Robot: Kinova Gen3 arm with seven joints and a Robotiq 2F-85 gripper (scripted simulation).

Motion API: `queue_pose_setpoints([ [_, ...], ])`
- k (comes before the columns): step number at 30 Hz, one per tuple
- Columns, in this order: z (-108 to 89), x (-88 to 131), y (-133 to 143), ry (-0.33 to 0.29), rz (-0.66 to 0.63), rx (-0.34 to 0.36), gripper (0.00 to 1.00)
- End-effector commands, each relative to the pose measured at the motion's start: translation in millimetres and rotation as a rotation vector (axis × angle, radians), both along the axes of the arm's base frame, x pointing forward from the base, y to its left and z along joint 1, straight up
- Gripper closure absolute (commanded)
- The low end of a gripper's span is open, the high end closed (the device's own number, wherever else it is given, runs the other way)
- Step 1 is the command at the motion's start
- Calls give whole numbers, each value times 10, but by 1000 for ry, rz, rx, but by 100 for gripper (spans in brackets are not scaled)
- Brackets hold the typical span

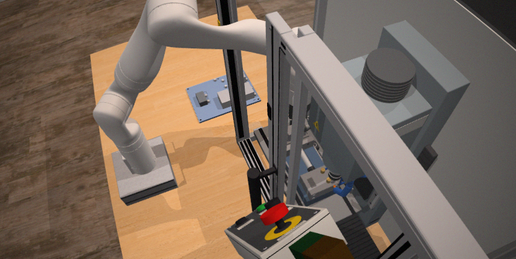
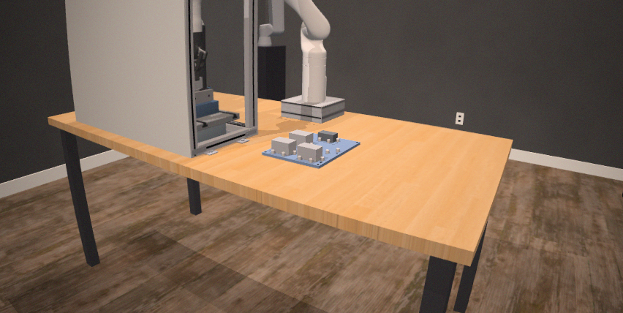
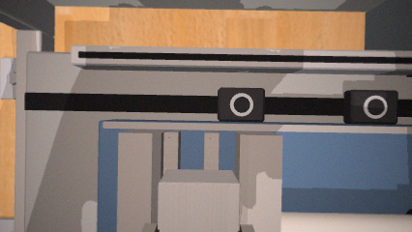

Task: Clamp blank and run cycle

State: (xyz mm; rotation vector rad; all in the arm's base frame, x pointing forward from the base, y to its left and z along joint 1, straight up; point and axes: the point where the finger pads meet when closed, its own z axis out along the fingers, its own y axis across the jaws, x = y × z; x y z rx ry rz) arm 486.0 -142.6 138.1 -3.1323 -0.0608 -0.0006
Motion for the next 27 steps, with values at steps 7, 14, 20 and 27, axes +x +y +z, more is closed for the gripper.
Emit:
queue_pose_setpoints([
  [7,-30,11,-1,-5,0,-5,90],
  [14,-30,11,-1,-5,0,-5,90],
  [20,-55,6,-1,-5,0,-5,90],
  [27,-55,6,-1,-5,0,-5,90],
])
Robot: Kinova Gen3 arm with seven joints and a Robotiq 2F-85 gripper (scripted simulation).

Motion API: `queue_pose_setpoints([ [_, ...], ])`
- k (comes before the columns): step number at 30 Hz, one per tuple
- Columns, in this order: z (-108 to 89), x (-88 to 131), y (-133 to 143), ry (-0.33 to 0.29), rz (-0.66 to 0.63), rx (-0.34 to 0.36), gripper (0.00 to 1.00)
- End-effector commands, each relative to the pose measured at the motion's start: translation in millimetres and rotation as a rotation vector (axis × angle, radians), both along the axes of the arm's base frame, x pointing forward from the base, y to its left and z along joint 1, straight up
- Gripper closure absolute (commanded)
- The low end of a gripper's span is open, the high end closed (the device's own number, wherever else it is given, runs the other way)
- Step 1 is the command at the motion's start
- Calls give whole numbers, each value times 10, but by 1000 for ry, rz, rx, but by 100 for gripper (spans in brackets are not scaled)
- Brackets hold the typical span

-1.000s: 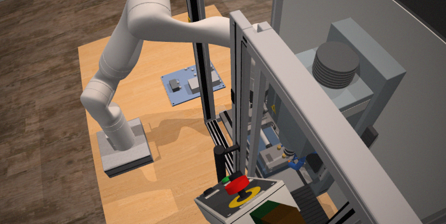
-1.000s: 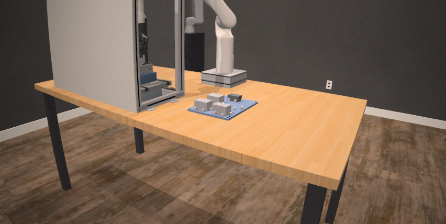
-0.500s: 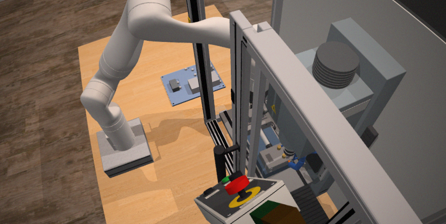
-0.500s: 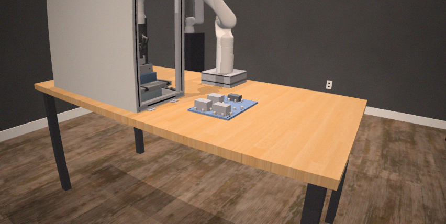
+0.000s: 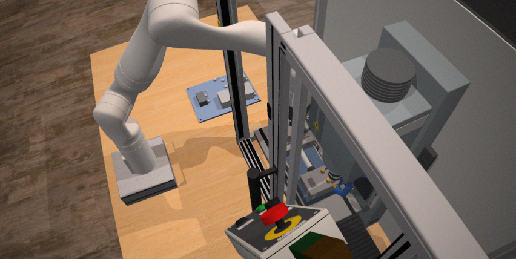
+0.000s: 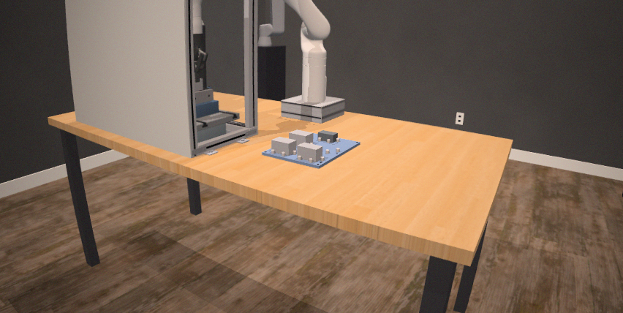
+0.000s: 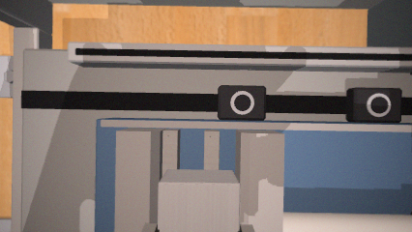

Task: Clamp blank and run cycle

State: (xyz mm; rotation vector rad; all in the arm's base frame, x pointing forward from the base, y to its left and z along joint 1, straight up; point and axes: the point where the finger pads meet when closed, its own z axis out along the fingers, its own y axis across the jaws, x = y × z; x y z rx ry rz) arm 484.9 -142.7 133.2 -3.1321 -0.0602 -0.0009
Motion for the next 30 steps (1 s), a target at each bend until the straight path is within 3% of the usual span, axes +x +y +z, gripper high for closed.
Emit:
queue_pose_setpoints([
  [1,-6,18,0,-5,0,-5,90],
  [30,-53,17,0,-5,0,-5,90],
])
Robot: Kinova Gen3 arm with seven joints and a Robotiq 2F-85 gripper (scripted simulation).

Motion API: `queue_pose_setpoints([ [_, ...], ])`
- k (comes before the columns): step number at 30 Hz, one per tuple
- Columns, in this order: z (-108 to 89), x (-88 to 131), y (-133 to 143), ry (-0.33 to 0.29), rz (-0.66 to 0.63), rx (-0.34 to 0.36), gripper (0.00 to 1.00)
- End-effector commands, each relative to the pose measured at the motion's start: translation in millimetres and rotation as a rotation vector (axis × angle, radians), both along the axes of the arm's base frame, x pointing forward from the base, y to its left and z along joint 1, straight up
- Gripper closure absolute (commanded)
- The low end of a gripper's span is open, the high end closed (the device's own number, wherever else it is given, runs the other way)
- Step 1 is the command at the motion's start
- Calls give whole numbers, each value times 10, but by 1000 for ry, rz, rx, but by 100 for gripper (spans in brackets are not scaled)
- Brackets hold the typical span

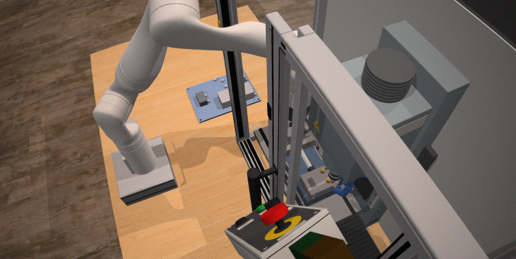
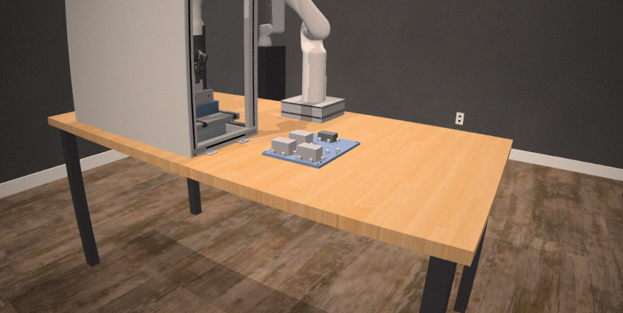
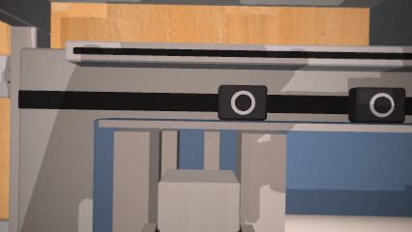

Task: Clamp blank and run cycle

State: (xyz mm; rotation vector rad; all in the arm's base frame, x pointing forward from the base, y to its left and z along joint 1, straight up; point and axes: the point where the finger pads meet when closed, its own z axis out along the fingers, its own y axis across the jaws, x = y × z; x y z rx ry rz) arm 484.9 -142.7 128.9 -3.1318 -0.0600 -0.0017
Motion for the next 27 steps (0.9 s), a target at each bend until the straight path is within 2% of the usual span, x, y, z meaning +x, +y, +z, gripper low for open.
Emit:
queue_pose_setpoints([
  [1,-10,17,-1,-5,0,-6,90],
  [27,-25,12,-2,-2,0,-2,90],
])
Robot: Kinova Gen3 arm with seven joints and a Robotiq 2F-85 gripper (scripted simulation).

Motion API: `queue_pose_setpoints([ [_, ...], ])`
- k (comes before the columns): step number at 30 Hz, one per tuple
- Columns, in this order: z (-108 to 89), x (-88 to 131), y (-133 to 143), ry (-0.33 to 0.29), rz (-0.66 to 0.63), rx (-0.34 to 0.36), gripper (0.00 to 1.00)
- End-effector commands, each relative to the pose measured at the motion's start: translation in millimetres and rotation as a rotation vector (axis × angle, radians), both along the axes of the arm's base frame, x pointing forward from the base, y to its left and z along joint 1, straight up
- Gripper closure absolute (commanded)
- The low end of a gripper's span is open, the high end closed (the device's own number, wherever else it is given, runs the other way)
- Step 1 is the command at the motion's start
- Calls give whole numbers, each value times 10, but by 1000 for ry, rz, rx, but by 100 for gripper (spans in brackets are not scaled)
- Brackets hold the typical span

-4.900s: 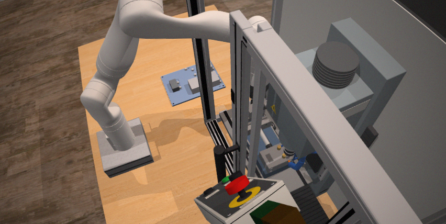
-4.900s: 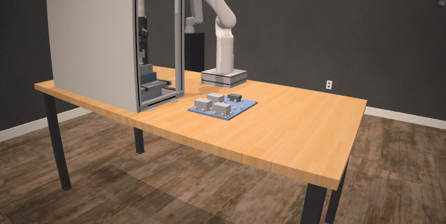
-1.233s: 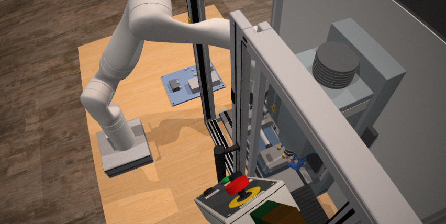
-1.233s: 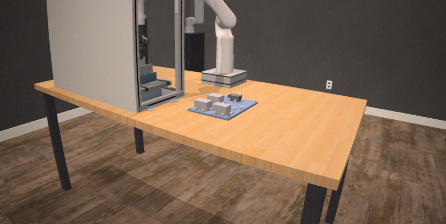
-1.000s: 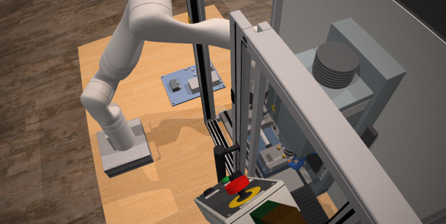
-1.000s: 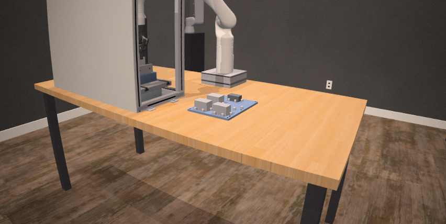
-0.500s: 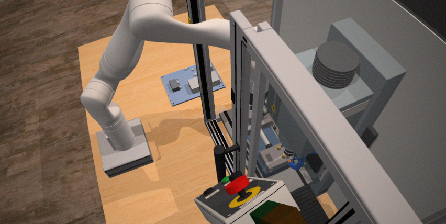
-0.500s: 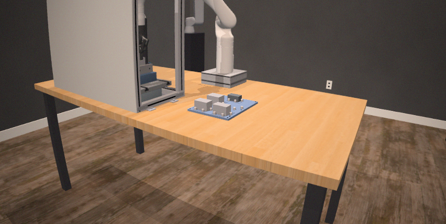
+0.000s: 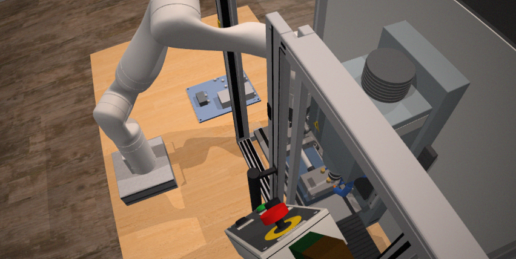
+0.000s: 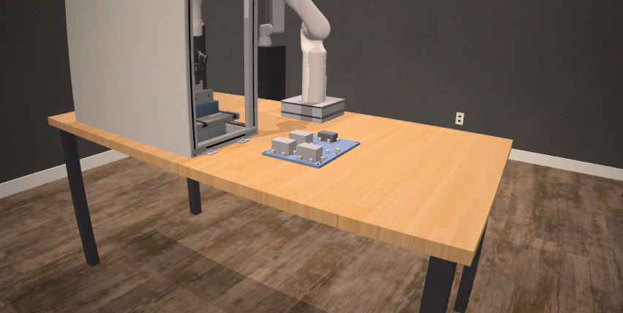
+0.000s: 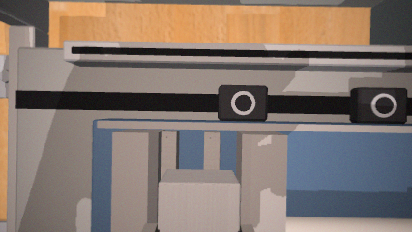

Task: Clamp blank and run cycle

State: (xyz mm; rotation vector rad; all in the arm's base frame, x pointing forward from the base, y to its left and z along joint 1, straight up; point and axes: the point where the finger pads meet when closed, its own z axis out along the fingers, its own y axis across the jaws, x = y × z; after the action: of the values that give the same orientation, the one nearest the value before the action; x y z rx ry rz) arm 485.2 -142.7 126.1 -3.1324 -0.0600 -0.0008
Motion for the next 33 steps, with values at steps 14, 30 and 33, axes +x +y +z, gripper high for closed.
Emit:
queue_pose_setpoints([
  [14,-26,24,1,-5,0,-5,90],
  [30,-44,34,2,-5,0,-5,90],
  [33,-44,34,2,-5,0,-5,90],
])
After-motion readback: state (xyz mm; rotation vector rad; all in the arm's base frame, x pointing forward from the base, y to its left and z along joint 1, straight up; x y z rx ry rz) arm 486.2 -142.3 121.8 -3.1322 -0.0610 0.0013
